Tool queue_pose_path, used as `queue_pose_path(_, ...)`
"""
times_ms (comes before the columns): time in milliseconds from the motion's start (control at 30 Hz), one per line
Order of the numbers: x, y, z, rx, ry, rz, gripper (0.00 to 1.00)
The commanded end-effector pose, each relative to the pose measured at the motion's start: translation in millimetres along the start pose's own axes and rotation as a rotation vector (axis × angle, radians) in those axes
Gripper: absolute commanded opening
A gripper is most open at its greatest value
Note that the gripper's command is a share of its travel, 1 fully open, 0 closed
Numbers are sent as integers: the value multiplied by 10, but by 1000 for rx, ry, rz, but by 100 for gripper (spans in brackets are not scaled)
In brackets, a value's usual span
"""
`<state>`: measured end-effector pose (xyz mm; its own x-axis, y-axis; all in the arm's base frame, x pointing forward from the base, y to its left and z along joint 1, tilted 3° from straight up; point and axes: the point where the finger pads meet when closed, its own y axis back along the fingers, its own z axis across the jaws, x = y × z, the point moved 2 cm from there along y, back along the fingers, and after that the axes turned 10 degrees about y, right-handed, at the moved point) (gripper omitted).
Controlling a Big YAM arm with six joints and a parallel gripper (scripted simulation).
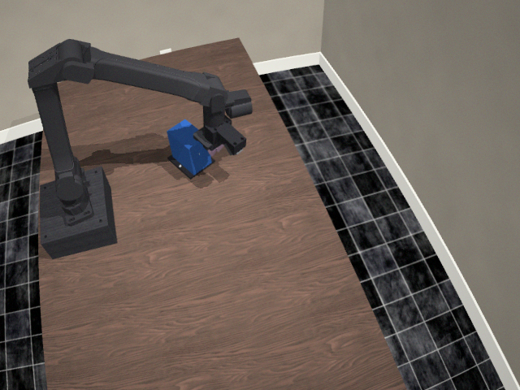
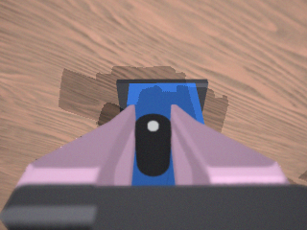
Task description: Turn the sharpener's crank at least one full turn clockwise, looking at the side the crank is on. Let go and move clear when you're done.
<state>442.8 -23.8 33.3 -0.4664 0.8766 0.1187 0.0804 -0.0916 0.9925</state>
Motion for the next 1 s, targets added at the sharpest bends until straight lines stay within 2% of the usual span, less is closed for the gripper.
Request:
queue_pose_path(0, -71, 97, 133, -25, 1, -17, 15)
queue_pose_path(167, -71, 97, 133, -25, 1, -17, 15)
queue_pose_path(200, -71, 97, 133, -25, 1, -17, 51)
queue_pose_path(967, -71, 97, 133, -25, 1, -17, 51)
